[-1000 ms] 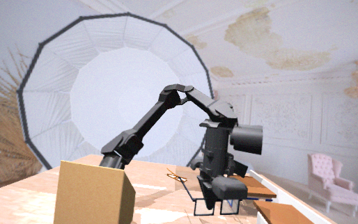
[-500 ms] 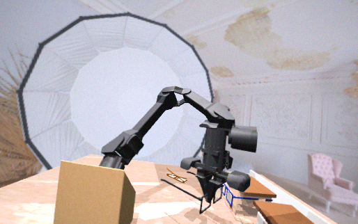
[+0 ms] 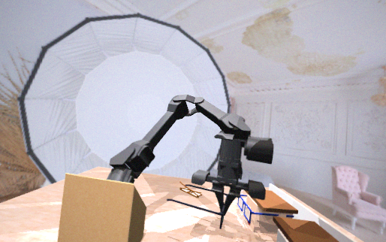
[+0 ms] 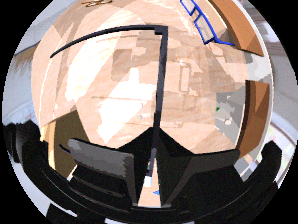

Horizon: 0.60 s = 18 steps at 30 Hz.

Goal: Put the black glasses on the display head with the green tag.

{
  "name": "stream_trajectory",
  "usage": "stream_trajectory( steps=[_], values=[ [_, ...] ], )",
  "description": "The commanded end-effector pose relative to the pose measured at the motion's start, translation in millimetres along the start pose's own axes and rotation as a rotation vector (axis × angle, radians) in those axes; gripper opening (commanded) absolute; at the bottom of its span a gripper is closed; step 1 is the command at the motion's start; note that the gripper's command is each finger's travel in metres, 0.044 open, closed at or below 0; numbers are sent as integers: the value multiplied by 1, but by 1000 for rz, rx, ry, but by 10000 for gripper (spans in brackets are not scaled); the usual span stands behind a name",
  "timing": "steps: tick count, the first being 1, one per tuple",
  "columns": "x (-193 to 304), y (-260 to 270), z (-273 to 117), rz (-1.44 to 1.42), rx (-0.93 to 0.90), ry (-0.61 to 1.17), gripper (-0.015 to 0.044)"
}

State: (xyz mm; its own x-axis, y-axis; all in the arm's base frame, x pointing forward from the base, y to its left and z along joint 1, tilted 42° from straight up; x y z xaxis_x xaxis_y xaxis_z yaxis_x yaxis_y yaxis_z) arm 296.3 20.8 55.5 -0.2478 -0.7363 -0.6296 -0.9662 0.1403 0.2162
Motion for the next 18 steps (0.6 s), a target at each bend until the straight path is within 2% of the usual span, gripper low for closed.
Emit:
stream_trajectory(
  steps=[1,18],
  values=[
    [-2,0,1,-18,8,-4,0],
    [-2,-3,19,-19,9,-3,0]
  ],
)
Point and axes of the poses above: the point midway between the two fingers, 35 mm back from their tips, its own z axis out along the fingers, its own y axis across the jaws, x = y × z, the point moved 4 cm from there along -z, back along the fingers, and after that the axes turned 3 degrees about z, right-handed, at the moved point
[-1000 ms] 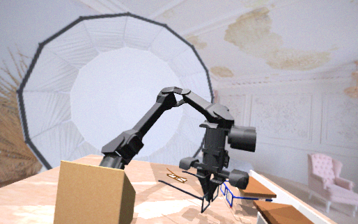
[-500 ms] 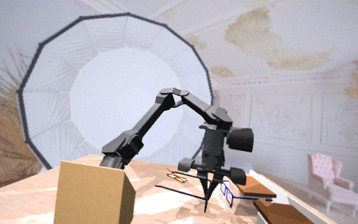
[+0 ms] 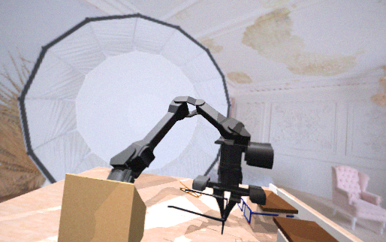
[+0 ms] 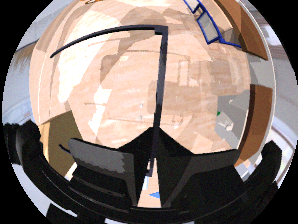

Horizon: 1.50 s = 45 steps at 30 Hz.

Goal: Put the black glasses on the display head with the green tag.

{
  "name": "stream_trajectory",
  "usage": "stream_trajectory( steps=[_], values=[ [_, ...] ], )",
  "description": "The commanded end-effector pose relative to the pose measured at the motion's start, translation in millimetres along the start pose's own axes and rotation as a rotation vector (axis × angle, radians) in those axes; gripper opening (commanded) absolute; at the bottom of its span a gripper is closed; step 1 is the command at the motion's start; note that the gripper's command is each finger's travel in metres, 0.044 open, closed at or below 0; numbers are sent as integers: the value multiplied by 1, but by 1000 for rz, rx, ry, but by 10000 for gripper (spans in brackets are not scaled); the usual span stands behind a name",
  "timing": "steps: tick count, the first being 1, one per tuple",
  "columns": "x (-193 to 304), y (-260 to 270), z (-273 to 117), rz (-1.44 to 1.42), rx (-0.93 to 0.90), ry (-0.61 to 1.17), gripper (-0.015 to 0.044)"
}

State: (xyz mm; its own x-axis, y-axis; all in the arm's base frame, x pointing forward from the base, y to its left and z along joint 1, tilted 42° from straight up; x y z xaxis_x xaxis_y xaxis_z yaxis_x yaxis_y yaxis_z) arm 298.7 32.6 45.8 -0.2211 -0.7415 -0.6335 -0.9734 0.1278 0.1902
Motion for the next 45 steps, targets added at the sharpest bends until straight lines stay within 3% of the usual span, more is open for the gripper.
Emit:
stream_trajectory(
  steps=[1,45],
  values=[
    [1,0,5,9,-3,-5,0],
    [0,-1,48,6,-3,-6,0]
  ],
)
Point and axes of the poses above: the point midway between the two fingers, 35 mm back from their tips, its own z axis out along the fingers, its own y axis across the jaws, x = y × z, the point moved 4 cm from there along -z, back along the fingers, and after that the axes turned 3 degrees about z, right-handed, at the moved point
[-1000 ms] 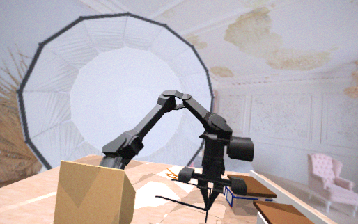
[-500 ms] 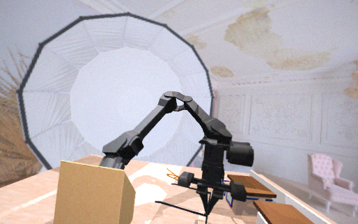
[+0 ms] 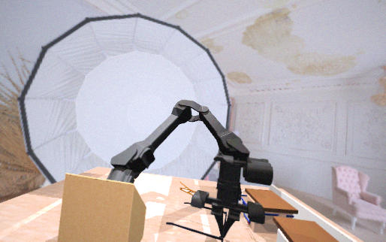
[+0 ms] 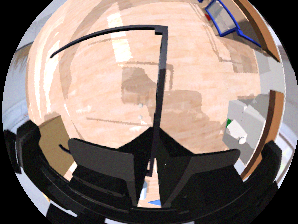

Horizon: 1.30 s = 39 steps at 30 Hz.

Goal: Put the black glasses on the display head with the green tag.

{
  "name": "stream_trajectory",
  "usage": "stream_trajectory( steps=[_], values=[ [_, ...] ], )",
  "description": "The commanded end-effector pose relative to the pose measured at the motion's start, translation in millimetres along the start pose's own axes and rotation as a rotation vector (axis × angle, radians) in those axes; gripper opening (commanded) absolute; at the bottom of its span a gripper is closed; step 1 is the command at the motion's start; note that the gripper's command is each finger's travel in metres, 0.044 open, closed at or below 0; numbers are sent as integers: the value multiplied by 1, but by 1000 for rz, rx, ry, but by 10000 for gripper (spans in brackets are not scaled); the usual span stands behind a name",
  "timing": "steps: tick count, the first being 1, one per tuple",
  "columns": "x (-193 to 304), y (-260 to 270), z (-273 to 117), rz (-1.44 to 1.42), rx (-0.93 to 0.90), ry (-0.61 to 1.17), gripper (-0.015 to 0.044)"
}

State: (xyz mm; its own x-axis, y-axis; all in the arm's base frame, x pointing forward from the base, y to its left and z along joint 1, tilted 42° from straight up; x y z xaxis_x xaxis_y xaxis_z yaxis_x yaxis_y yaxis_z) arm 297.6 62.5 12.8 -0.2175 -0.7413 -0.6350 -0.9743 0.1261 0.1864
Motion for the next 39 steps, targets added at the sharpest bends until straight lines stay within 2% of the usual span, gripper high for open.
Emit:
stream_trajectory(
  steps=[1,38,39],
  values=[
    [1,1,5,10,-4,-5,0],
    [0,6,39,7,-8,-11,0],
    [-1,5,36,-3,-3,-7,26]
  ],
)
Point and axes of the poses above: the point midway between the two fingers, 35 mm back from their tips, its own z axis out along the fingers, its own y axis across the jaws, x = y × z, the point moved 4 cm from there along -z, back along the fingers, and after that the axes turned 3 degrees about z, right-handed, at the moved point
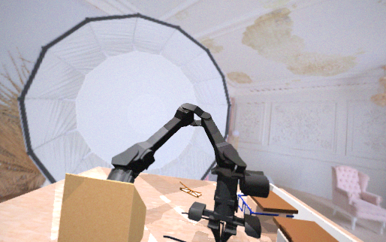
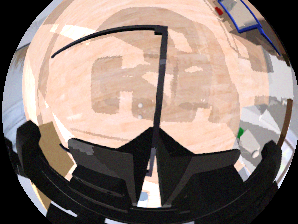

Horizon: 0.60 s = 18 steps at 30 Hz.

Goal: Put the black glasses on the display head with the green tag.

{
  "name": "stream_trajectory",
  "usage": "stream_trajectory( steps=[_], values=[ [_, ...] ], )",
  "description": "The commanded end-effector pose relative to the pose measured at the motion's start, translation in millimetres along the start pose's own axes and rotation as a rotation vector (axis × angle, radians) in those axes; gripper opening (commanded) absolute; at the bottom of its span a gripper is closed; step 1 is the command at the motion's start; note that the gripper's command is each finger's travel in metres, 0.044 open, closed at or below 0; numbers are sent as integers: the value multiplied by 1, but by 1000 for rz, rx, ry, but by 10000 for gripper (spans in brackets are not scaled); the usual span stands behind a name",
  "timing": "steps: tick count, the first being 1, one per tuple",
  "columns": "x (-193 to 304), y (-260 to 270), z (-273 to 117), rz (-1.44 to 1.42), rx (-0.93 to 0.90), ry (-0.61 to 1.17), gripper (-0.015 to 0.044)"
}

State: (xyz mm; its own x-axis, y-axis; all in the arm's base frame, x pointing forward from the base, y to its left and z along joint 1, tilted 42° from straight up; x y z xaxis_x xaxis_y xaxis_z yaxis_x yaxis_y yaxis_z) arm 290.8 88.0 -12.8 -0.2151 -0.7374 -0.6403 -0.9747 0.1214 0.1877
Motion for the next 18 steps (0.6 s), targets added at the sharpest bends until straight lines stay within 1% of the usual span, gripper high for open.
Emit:
stream_trajectory(
  steps=[1,3,18],
  values=[
    [0,0,0,0,1,0,53],
    [0,0,0,0,1,0,105],
    [1,4,-4,3,-1,-1,107]
  ],
)
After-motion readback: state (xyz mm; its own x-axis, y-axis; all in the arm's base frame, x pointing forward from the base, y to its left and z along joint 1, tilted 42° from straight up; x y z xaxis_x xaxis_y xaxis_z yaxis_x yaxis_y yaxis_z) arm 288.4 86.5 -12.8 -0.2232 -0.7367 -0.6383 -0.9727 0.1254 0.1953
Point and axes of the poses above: the point midway between the two fingers, 35 mm back from their tips, its own z axis out along the fingers, its own y axis across the jaws, x = y × z, the point moved 4 cm from there along -z, back along the fingers, and after that the axes turned 3 degrees about z, right-handed, at the moved point
